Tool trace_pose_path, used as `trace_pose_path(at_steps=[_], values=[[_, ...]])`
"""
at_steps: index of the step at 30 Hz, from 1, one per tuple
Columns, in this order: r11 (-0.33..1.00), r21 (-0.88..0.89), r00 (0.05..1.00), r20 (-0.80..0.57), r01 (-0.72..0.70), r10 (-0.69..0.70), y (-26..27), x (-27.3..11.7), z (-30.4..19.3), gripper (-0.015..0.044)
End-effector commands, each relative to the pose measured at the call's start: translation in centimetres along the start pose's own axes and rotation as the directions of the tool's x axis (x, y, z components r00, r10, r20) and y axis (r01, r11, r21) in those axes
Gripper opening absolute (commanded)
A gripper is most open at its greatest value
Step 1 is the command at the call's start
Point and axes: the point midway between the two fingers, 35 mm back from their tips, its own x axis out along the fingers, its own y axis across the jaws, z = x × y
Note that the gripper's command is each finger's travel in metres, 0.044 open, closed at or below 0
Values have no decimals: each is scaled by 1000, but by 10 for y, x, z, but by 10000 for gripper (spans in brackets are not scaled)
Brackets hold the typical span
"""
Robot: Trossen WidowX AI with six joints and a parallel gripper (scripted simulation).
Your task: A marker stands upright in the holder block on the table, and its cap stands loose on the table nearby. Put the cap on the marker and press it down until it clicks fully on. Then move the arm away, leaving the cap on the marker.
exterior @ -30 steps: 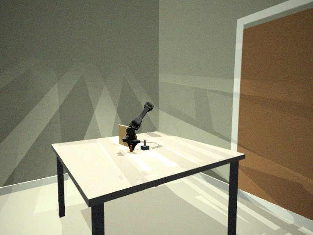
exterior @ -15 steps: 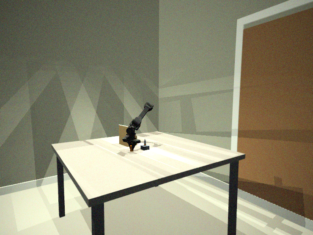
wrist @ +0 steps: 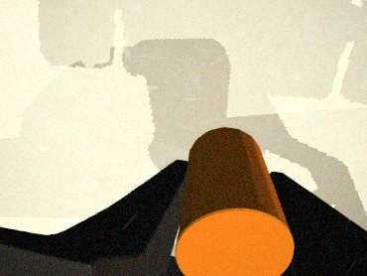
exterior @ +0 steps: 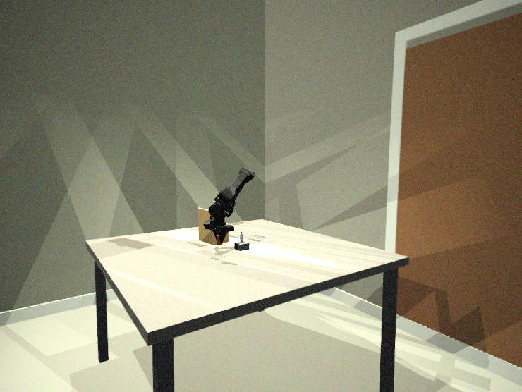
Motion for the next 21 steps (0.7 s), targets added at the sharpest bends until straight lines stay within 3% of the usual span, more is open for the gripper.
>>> trace_pose_path(at_steps=[1,21], values=[[1000,-4,1000,9,-1,1,1,-14,1,0],[1000,1,1000,10,0,0,17,-43,-44,0]])
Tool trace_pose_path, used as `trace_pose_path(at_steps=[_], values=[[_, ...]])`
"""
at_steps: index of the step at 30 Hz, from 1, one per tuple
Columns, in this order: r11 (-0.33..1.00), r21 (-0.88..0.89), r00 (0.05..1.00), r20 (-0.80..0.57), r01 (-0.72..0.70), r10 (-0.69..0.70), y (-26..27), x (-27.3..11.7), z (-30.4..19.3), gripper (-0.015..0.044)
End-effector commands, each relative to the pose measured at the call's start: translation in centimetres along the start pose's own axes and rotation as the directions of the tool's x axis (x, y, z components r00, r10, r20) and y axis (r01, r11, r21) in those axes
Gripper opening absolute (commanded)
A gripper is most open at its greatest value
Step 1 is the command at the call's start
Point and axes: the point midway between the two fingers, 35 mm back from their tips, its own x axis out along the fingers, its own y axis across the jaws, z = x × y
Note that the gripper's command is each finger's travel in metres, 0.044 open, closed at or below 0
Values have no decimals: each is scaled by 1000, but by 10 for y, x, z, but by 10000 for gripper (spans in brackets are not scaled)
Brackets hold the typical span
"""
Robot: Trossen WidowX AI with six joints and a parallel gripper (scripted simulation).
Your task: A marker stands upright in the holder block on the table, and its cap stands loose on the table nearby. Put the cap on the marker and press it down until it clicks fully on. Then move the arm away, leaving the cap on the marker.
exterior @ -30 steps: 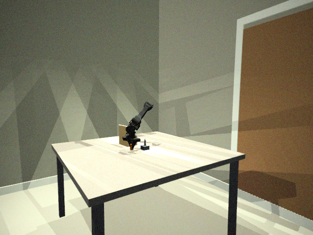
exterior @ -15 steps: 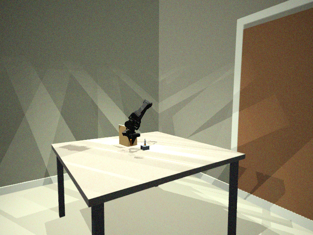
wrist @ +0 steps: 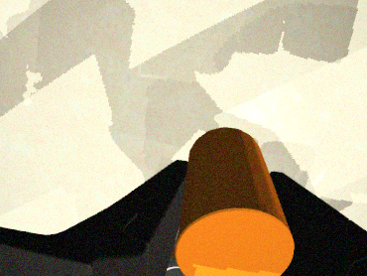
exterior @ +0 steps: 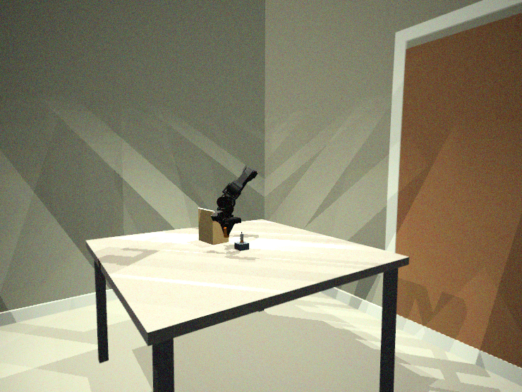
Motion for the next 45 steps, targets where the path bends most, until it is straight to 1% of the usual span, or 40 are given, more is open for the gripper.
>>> trace_pose_path(at_steps=[1,26,38,45], values=[[1000,6,1000,-4,-4,4,3,-6,-13,0],[1000,5,1000,-12,-2,2,11,-36,-93,0],[1000,5,1000,-13,-2,2,11,-29,-95,0],[1000,5,1000,-12,-2,2,12,-18,-95,0]])
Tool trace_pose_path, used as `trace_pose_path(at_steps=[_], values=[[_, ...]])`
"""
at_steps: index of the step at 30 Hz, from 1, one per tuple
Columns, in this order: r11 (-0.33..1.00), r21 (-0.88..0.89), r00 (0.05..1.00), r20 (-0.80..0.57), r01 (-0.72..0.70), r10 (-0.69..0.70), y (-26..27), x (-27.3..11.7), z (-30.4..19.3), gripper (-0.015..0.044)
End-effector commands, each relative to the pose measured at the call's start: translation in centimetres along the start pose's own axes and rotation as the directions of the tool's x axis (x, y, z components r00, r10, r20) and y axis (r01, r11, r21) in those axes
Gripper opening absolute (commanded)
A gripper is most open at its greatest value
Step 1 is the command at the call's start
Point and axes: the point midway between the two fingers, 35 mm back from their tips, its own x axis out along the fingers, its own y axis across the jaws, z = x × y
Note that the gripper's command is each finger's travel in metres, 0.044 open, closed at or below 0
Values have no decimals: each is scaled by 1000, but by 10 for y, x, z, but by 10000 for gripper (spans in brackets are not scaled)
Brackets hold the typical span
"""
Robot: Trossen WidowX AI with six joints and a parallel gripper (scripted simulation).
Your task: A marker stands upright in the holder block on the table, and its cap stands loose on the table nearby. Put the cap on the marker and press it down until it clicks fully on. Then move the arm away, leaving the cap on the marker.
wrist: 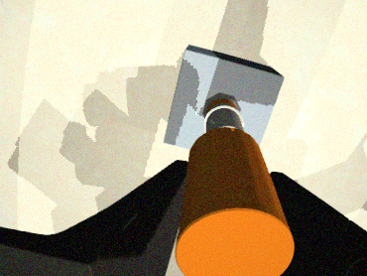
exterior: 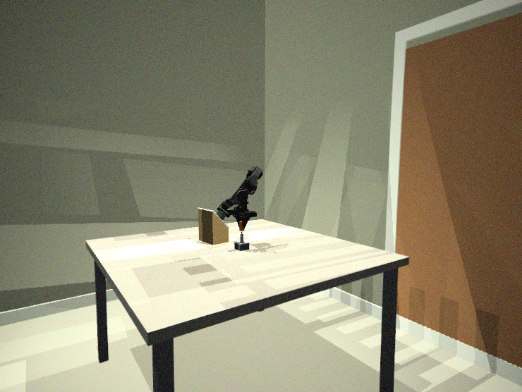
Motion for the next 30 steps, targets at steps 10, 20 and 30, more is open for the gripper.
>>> trace_pose_path(at_steps=[10,20,30], values=[[1000,9,1000,-7,0,0,-1,22,0,0],[1000,8,1000,-9,0,0,-1,38,-1,0],[1000,8,1000,-10,0,0,-2,46,-2,0]])
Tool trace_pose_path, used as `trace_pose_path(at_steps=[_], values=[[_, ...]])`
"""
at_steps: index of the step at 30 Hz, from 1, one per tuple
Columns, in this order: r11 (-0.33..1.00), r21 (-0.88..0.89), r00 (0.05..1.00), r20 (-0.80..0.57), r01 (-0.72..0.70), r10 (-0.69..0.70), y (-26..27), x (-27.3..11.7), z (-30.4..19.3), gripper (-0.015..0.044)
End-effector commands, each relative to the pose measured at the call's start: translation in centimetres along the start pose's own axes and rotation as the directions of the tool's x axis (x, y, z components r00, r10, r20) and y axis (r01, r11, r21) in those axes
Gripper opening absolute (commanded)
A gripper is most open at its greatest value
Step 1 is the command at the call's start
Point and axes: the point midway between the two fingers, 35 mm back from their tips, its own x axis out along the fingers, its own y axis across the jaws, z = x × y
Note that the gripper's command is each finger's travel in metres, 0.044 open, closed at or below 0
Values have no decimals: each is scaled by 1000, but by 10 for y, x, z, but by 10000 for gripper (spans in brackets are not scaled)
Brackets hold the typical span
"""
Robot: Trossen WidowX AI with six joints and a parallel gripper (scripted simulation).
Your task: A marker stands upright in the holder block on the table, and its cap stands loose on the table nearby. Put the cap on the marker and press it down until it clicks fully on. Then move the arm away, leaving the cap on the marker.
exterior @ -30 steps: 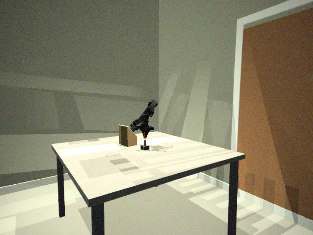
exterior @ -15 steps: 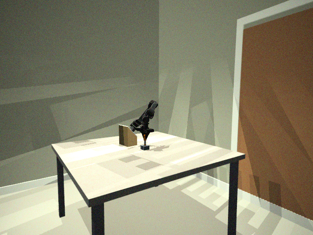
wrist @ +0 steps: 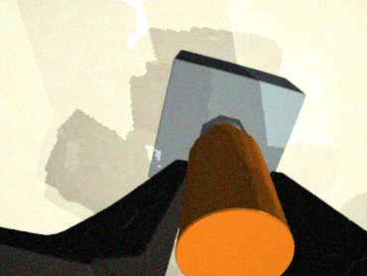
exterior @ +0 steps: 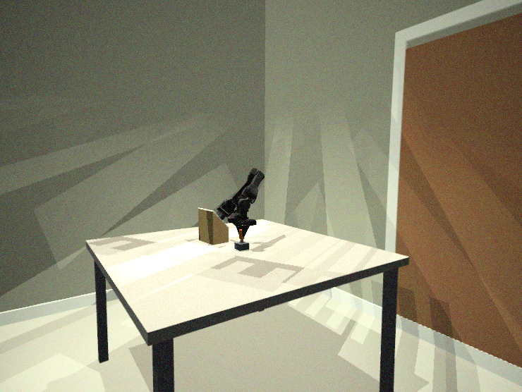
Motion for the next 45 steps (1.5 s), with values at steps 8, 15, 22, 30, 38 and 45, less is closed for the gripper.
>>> trace_pose_path(at_steps=[8,15,22,30,38,45], values=[[1000,2,1000,-1,0,0,-1,1,0,26],[1000,2,1000,-1,0,0,-1,1,0,210],[1000,2,1000,-1,0,0,-1,1,0,394],[1000,3,1000,4,0,0,1,-52,2,440],[998,-59,1000,2,0,0,-1,-74,1,387],[753,-658,1000,0,-1,1,0,-69,1,204]])
